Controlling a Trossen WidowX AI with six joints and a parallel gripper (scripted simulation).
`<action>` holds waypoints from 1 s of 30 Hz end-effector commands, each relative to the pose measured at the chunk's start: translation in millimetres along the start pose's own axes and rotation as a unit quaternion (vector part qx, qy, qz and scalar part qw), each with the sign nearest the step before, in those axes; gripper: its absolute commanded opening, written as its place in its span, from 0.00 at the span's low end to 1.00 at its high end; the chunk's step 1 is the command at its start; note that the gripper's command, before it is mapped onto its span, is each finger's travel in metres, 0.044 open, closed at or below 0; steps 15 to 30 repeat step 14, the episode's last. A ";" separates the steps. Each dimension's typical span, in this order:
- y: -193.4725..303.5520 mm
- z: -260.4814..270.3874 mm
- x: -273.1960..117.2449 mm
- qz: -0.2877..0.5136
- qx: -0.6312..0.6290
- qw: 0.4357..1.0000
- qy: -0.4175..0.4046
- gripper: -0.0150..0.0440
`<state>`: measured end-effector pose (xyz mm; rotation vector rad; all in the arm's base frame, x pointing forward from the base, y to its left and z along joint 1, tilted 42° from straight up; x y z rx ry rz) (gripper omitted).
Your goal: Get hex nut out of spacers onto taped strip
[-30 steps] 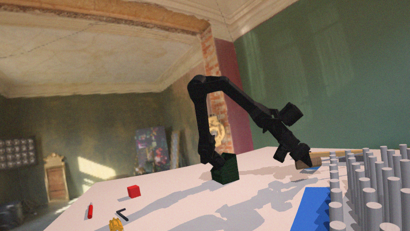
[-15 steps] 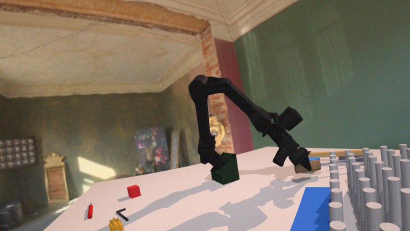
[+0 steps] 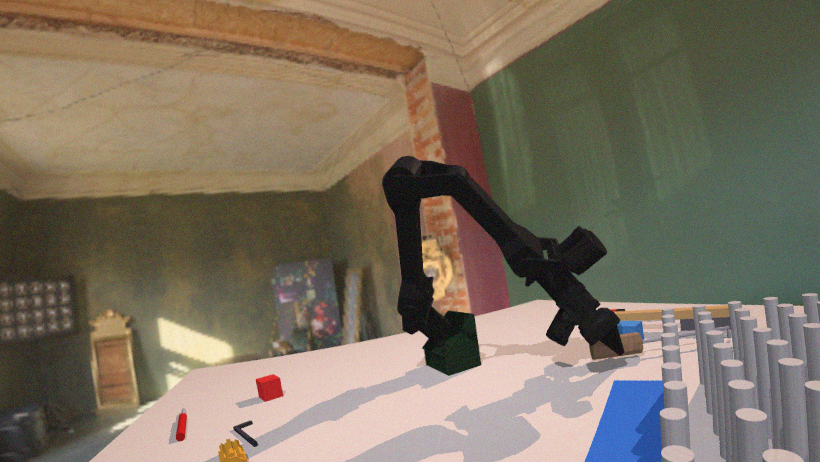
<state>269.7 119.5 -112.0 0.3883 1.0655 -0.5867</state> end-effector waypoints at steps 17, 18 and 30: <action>1.1 0.2 -0.4 0.001 0.001 1.000 -0.001 1.00; 1.1 0.2 -0.4 0.001 0.001 1.000 -0.001 1.00; 1.1 0.2 -0.4 0.001 0.001 1.000 -0.001 1.00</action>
Point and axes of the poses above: the point midway between the two fingers, 35 mm back from their tips, its own x axis out along the fingers, its own z axis across the jaws, y = z × x, the point moved 4 cm from there along -x, back along the fingers, and after that the axes turned 1 degree about x, right-handed, at the moved point
